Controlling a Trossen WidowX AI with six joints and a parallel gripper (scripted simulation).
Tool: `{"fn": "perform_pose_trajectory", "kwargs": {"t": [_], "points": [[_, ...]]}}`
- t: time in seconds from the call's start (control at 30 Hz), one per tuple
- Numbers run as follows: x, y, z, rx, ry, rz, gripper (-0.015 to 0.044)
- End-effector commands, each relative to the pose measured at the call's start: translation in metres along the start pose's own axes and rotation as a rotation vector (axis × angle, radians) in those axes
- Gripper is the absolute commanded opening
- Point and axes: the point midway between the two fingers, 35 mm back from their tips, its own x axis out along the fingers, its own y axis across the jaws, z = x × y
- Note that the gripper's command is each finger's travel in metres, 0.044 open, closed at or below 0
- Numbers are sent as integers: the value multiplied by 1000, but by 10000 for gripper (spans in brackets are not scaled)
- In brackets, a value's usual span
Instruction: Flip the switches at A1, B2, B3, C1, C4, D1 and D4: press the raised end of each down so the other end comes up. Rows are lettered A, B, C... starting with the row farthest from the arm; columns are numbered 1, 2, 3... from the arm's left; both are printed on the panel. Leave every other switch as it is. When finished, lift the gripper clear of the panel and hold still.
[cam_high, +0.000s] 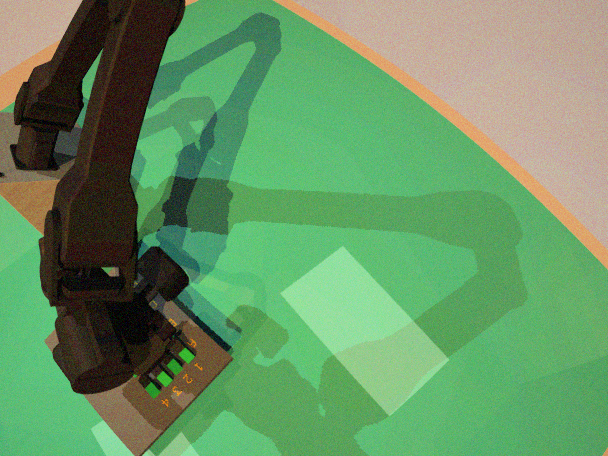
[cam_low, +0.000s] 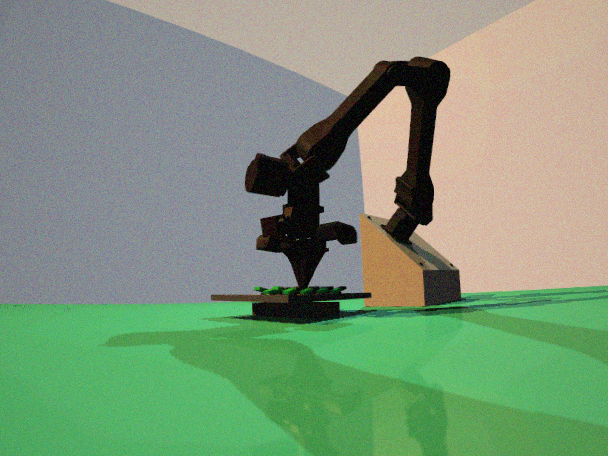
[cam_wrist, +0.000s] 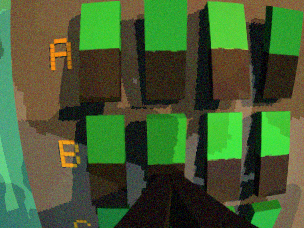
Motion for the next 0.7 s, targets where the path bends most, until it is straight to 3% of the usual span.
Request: {"fn": "perform_pose_trajectory", "kwargs": {"t": [0.0, 0.1, 0.23, 0.67], "points": [[1, 1, 0, 4, 1, 3, 0], [-10, -1, 1, 1, 4, -2, 0], [-62, 0, 3, 4, 26, 0, 0], [-64, -22, 3, 3, 27, -1, 0]]}}
